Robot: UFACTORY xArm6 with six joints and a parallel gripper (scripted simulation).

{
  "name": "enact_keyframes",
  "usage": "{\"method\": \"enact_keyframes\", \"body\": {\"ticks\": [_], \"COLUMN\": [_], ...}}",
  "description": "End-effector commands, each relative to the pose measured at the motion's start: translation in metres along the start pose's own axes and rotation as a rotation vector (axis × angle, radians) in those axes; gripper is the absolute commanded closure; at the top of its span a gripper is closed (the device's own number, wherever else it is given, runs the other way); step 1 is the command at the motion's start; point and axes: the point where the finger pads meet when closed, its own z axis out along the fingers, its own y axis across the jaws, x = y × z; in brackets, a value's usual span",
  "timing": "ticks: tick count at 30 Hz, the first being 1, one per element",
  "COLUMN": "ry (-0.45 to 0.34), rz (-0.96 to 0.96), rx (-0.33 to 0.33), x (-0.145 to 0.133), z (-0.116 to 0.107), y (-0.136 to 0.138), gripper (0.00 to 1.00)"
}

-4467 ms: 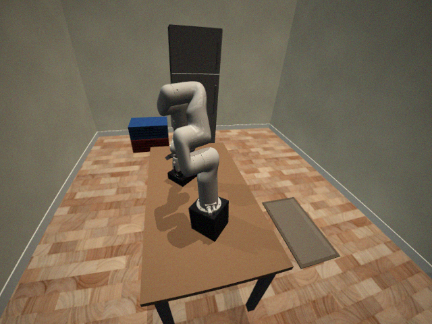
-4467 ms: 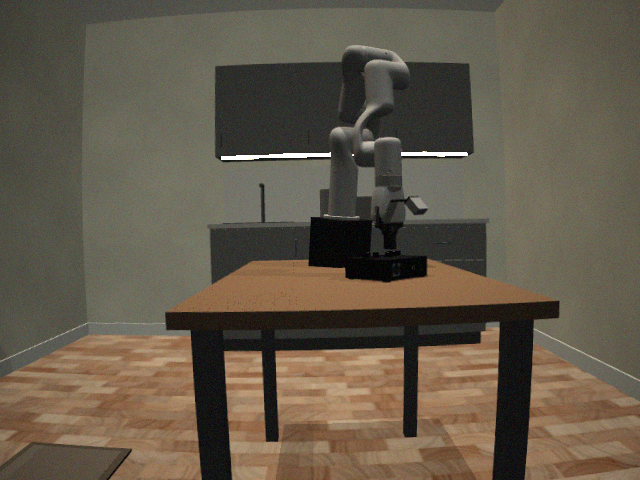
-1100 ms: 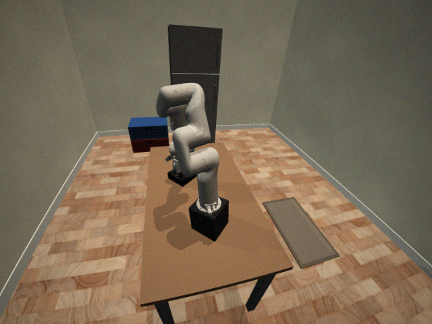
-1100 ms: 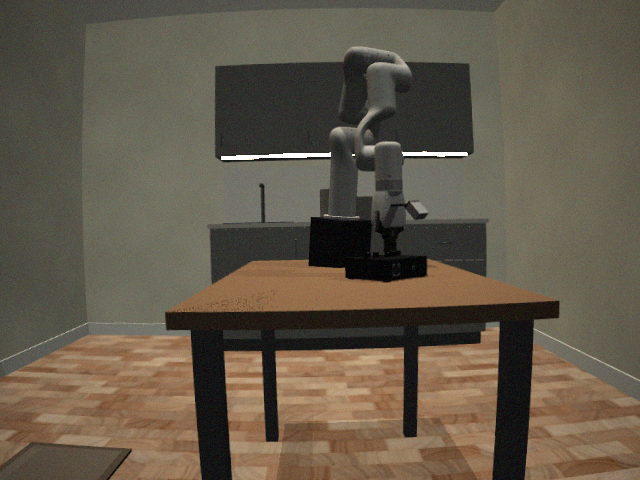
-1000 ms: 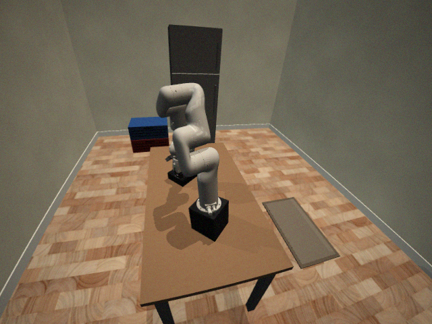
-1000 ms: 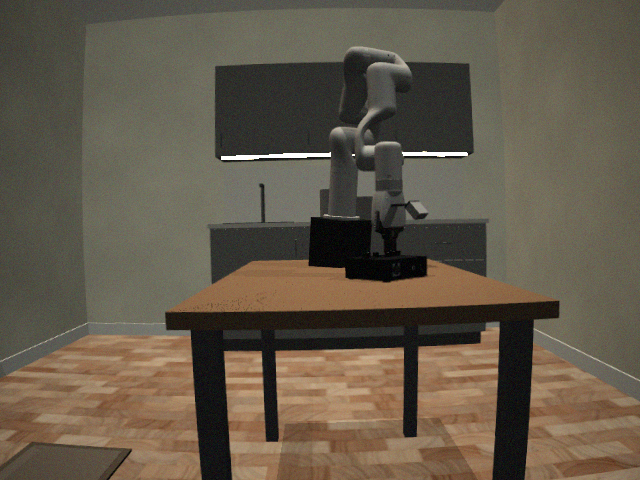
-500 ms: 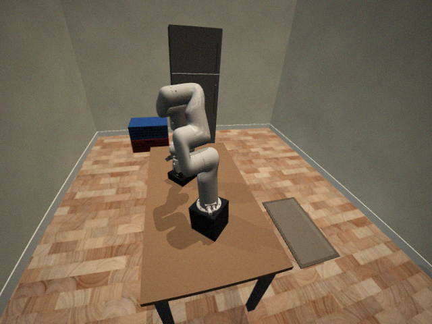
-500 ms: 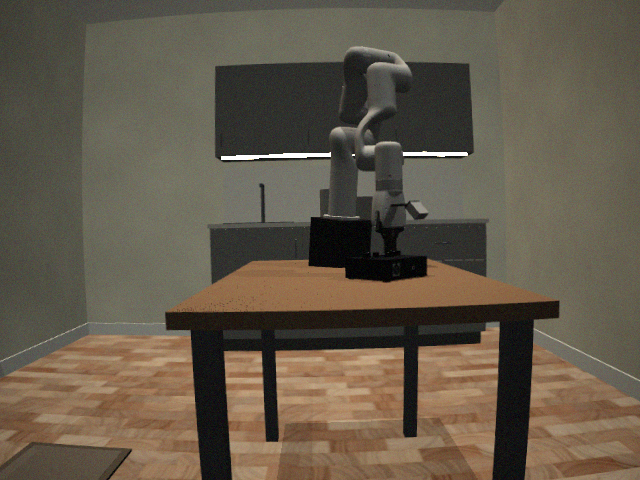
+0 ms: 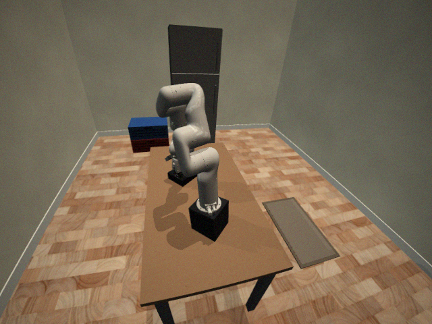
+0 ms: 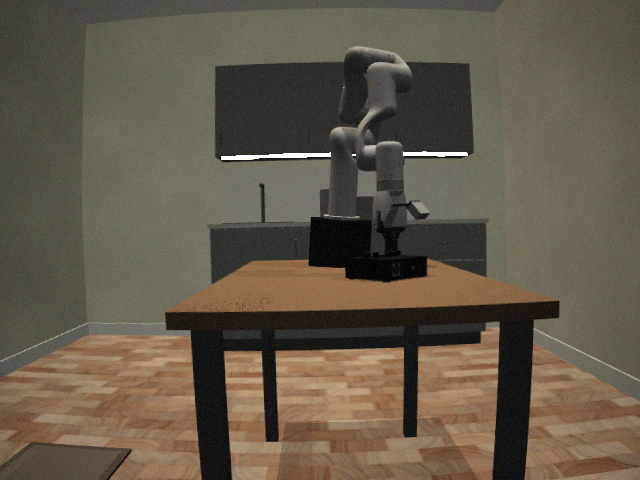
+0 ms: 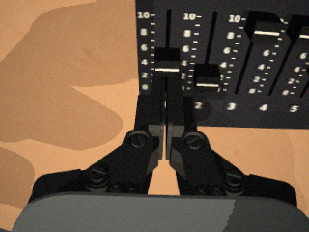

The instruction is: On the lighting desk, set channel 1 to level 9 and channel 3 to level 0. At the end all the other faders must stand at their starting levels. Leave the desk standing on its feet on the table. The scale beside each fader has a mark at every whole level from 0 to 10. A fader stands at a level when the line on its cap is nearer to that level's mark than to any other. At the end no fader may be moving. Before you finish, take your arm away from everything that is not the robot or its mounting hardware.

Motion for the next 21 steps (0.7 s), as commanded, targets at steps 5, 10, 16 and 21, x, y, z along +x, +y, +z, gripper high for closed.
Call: {"method": "enact_keyframes", "body": {"ticks": [5, 10, 16, 21], "ry": [0.003, 0.003, 0.003, 0.003], "rz": [0.000, 0.000, 0.000, 0.000], "rx": [-0.001, -0.001, -0.001, -0.001], "x": [0.0043, 0.0072, 0.0109, 0.0128], "z": [-0.0008, -0.0008, -0.0008, -0.0008], "y": [0.0005, 0.0005, 0.0005, 0.0005], "gripper": [1.00, 1.00, 1.00, 1.00]}}
